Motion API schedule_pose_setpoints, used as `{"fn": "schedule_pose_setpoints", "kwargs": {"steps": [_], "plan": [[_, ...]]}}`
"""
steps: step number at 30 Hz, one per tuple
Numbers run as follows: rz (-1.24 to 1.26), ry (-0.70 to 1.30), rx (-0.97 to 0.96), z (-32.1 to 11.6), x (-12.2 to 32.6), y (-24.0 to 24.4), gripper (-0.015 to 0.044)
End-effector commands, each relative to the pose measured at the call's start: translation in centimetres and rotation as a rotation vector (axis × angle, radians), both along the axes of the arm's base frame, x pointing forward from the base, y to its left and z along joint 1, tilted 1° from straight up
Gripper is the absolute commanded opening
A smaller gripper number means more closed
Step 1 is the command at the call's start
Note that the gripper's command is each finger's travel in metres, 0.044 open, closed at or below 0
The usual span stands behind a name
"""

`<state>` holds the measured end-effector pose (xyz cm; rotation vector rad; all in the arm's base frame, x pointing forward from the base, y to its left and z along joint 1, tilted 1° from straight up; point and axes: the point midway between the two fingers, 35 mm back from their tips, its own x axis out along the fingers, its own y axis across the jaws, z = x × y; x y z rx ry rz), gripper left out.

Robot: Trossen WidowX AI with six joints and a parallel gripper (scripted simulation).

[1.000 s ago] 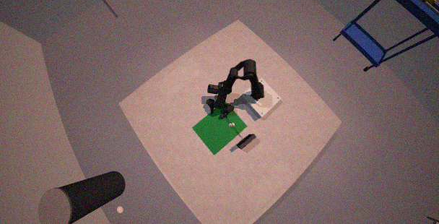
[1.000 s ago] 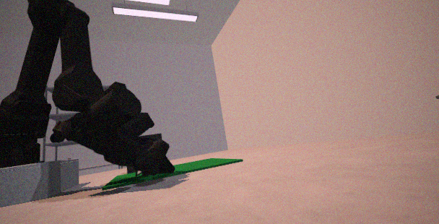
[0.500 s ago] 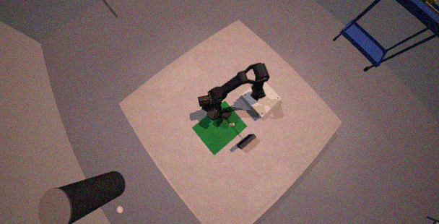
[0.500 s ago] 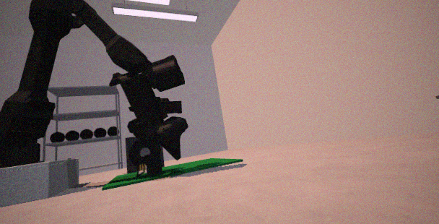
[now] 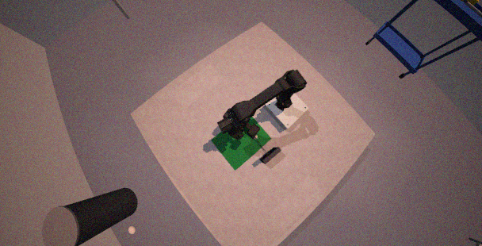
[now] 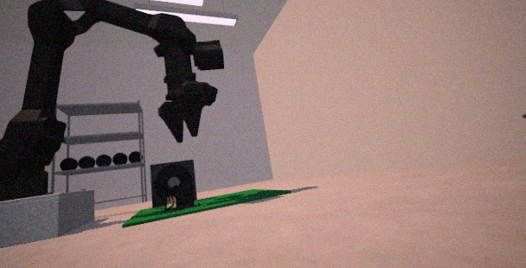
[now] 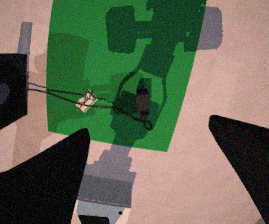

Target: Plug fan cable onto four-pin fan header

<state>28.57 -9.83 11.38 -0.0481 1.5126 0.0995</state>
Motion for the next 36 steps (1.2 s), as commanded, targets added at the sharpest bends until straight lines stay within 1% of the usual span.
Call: {"fn": "schedule_pose_setpoints", "kwargs": {"steps": [1, 5, 7, 10, 14, 15, 28, 36], "plan": [[-0.022, 0.041, -0.059, 2.1, -0.6, 0.3, 0.0440], [-0.022, 0.041, -0.059, 2.1, -0.6, 0.3, 0.0440], [-0.022, 0.041, -0.059, 1.3, -0.5, 0.2, 0.0440], [-0.022, 0.040, -0.059, -1.3, -0.2, 0.1, 0.0440], [-0.022, 0.041, -0.059, -6.9, -0.4, 0.0, 0.0440], [-0.022, 0.041, -0.059, -7.6, -0.5, 0.0, 0.0440], [-0.022, 0.041, -0.059, -8.0, -0.5, 0.0, 0.0440], [-0.022, 0.041, -0.059, -9.1, -0.4, 0.0, 0.0440]]}}
